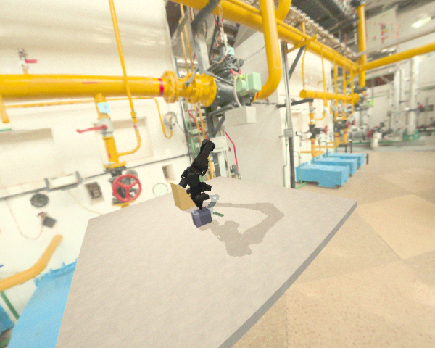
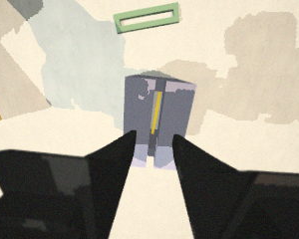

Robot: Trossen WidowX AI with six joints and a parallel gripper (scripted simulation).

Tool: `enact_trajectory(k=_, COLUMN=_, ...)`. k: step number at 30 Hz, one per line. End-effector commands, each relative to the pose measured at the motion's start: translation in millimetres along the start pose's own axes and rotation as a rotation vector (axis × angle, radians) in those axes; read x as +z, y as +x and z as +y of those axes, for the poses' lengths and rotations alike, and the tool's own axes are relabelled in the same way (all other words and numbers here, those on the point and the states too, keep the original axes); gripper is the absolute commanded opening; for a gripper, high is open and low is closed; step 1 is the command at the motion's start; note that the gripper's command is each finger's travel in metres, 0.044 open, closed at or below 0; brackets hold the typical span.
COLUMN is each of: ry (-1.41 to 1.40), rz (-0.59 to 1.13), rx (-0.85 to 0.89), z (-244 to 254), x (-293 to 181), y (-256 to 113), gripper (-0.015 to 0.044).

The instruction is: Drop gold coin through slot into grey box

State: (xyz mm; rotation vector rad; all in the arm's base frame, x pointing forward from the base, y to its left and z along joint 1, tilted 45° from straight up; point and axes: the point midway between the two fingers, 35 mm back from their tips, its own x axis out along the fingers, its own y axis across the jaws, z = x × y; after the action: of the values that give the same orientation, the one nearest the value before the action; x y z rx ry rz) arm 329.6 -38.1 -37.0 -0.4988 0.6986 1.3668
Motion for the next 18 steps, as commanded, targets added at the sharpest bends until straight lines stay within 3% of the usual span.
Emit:
enact_trajectory(k=1, ry=-0.001, rz=0.000, rx=-0.001, z=-0.1, x=-0.1, y=-0.5, gripper=0.0161)
enact_trajectory(k=9, ry=0.001, rz=0.001, rx=0.000, z=0.3, x=-0.1, y=-20.4, gripper=0.0371)
enact_trajectory(k=12, ry=0.006, rz=-0.005, rx=0.006, z=2.9, x=1.0, y=-51.2, gripper=0.0440)
enact_trajectory(k=18, ry=0.007, rz=-0.007, rx=0.008, z=4.3, x=1.6, y=-60.8, gripper=0.0440)
